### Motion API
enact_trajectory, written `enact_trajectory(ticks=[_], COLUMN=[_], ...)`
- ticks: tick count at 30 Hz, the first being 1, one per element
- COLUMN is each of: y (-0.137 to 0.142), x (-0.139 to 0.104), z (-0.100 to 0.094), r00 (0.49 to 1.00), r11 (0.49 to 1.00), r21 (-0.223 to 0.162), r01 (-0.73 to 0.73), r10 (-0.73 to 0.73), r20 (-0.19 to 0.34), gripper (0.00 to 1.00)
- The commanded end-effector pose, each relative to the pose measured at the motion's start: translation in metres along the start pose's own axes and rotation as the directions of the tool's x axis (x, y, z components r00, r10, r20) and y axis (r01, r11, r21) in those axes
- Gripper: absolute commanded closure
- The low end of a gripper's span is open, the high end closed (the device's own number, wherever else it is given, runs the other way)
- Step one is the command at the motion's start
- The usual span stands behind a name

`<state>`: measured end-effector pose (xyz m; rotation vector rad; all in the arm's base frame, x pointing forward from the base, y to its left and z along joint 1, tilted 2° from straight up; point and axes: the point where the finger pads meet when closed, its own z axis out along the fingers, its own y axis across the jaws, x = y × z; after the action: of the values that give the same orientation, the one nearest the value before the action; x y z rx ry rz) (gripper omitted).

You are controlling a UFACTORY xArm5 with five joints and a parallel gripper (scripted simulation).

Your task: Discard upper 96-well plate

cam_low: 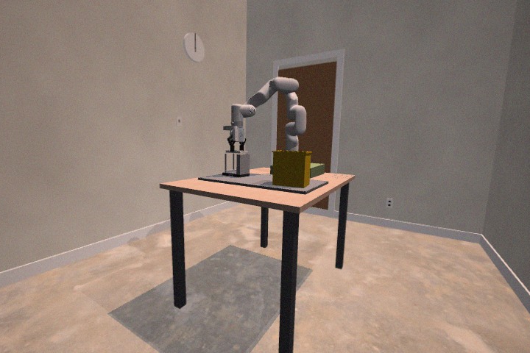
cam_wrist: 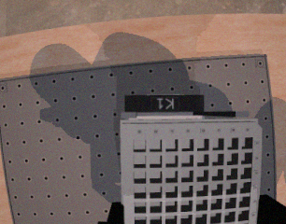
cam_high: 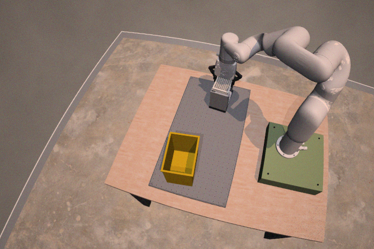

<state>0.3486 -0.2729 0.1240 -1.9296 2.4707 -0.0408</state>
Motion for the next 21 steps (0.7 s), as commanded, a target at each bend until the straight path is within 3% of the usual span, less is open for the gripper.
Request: enact_trajectory(ticks=[1,21], y=[-0.001,-0.001], x=[0.0,0.0], z=[-0.011,-0.041], r00=[1.0,1.0], r11=[1.0,1.0], r21=[0.004,0.004], r01=[0.0,0.0], r10=[0.0,0.0], r20=[-0.002,-0.002], gripper=[1.0,1.0])
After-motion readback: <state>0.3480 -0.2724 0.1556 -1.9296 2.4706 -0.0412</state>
